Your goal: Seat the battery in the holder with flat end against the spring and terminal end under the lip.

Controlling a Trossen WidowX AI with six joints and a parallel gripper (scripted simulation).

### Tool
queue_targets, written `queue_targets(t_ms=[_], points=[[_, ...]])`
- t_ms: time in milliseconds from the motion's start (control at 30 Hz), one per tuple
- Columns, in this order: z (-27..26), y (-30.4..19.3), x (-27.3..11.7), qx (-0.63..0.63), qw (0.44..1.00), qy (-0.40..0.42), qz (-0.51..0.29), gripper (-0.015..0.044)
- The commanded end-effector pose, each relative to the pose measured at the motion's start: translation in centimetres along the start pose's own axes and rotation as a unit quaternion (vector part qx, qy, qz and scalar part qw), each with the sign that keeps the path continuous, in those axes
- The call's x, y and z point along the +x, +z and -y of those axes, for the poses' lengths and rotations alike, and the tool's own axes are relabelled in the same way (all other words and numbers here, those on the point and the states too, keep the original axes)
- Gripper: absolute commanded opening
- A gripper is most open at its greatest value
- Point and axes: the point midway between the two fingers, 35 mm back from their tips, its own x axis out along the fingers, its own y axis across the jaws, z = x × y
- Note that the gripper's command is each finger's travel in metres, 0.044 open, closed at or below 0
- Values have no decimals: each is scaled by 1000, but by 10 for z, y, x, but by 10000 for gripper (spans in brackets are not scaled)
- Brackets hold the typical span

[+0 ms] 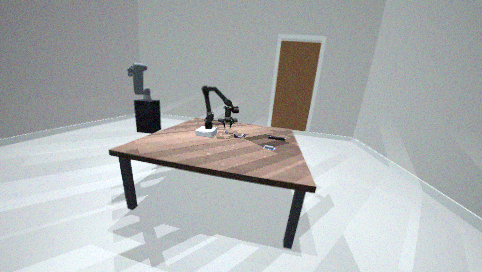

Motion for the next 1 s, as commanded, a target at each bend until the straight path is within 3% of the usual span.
queue_targets(t_ms=[0, 833, 967], points=[[3, 0, 8, 2, 1000, -8, -1, 237], [5, 0, 45, 2, 1000, -8, -1, 237], [5, 0, 45, 2, 1000, -8, -1, 132]])
